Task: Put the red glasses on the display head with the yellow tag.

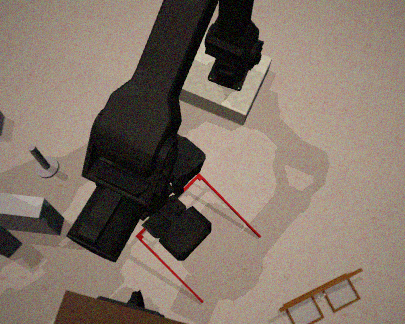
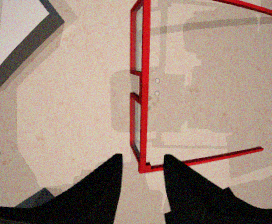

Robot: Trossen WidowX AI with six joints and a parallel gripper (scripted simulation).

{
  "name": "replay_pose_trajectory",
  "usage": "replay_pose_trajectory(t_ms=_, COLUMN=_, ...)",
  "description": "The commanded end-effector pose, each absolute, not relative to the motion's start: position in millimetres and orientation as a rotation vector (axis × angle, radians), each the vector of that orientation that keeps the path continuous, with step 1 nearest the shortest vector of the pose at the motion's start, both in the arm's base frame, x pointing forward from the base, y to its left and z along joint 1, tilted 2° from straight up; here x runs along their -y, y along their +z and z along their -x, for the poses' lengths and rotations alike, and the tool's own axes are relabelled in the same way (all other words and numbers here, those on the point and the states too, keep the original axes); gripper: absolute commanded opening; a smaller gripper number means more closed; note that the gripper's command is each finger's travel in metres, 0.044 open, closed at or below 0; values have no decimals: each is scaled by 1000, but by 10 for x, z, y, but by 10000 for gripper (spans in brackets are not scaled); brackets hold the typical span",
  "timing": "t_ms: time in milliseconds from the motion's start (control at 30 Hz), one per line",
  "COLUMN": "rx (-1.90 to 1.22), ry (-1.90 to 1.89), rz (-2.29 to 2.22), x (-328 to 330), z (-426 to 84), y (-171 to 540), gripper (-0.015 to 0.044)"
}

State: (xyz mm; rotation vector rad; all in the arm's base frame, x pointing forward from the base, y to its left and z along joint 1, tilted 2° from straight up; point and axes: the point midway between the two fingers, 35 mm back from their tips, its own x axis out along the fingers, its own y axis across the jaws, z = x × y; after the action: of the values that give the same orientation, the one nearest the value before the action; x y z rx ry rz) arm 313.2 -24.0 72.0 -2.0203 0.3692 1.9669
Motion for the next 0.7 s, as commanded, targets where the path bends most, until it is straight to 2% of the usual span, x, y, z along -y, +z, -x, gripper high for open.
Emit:
replay_pose_trajectory(t_ms=0, rx=-370, ry=1968, rz=2019, x=240, z=-3133, y=707, gripper=186)
replay_pose_trajectory(t_ms=33, rx=-370, ry=1968, rz=2019, x=240, z=-3133, y=707, gripper=200)
replay_pose_trajectory(t_ms=333, rx=-365, ry=1981, rz=2010, x=197, z=-3128, y=746, gripper=200)
replay_pose_trajectory(t_ms=400, rx=-365, ry=1981, rz=2010, x=197, z=-3128, y=746, gripper=148)
replay_pose_trajectory(t_ms=433, rx=-365, ry=1981, rz=2010, x=197, z=-3128, y=746, gripper=140)
replay_pose_trajectory(t_ms=667, rx=-365, ry=1981, rz=2010, x=197, z=-3128, y=746, gripper=140)
